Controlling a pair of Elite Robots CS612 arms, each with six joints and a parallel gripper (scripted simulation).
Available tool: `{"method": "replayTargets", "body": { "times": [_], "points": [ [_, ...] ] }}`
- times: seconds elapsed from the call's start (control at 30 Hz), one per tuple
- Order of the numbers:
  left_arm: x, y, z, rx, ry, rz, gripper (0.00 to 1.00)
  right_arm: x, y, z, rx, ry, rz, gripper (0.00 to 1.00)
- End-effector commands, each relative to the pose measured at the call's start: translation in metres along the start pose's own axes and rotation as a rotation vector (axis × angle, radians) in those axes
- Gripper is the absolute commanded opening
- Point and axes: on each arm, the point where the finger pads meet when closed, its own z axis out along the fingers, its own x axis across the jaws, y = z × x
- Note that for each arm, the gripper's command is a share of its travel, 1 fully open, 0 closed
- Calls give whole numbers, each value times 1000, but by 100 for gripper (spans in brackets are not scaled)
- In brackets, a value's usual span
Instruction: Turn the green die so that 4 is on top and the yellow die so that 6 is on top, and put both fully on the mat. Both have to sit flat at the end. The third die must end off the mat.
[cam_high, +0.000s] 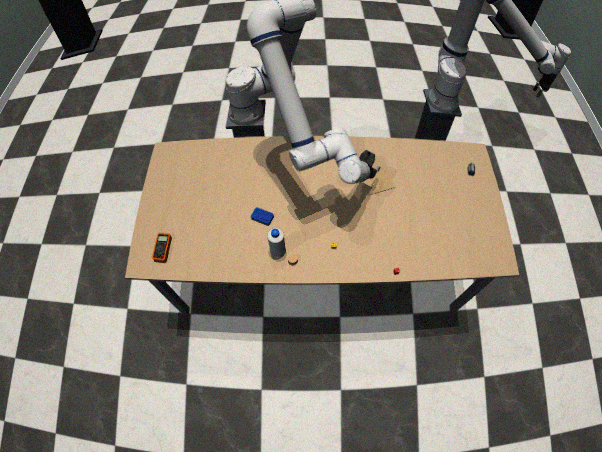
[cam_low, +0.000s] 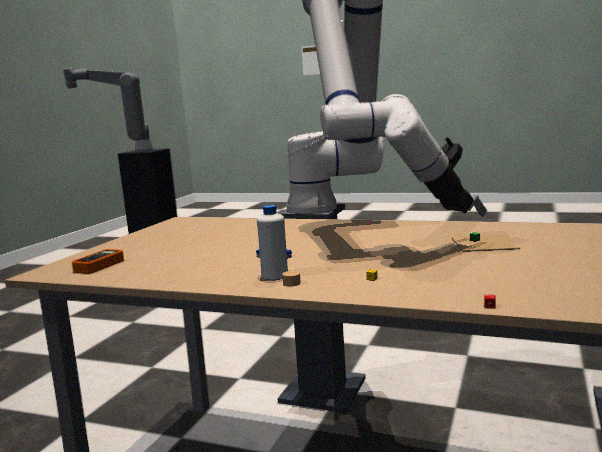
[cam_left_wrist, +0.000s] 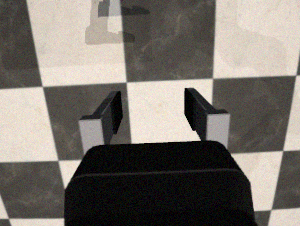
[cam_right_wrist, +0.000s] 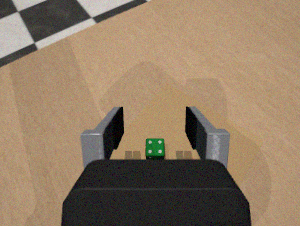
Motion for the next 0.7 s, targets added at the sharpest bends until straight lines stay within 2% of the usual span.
{"method": "replayTargets", "body": {
  "times": [0.0,0.2,0.27,0.53,0.67],
  "points": [
    [0,1,-1,-1,0,0,100,0,-1,0,-48,-3,-2,100],
    [0,1,-1,-1,0,0,100,1,-4,-1,-199,3,0,100],
    [0,1,-1,-1,0,0,100,1,-4,-1,-218,6,1,100],
    [0,1,-1,-1,0,0,100,1,-4,-1,-239,4,1,100],
    [0,1,-1,-1,0,0,100,0,-5,1,-315,-2,0,100]
  ]
}}
